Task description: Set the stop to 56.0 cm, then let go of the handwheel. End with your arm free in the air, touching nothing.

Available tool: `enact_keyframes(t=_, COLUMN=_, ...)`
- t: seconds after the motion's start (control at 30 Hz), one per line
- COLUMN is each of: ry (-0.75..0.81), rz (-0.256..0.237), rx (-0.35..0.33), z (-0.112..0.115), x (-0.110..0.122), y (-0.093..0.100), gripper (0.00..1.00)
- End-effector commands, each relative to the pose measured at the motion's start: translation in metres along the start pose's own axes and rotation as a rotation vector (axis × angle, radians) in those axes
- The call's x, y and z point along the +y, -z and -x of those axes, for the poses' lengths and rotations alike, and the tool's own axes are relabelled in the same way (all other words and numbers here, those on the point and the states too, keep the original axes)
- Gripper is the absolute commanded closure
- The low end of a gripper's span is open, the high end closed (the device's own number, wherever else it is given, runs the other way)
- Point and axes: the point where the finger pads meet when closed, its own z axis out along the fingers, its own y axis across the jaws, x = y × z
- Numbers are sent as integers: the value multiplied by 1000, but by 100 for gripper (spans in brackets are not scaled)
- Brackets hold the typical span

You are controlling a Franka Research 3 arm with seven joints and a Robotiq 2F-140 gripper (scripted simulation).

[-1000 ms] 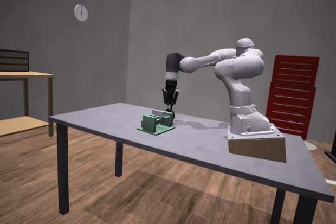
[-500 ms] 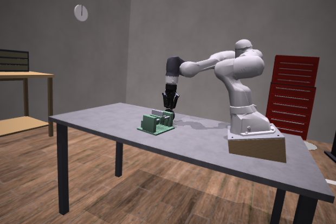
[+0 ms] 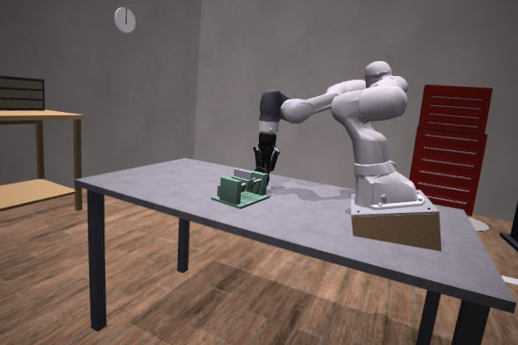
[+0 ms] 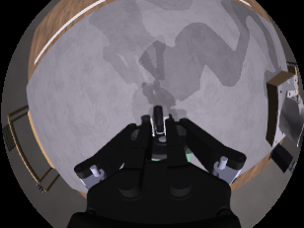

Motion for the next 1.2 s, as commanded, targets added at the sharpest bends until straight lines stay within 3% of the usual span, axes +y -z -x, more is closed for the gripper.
enact_keyframes(t=0.0, ry=-4, rz=3, rx=0, z=1, x=7, y=-1, gripper=96)
enact_keyframes(t=1.17, ry=-5, rz=3, rx=0, z=1, x=34, y=21, gripper=96)
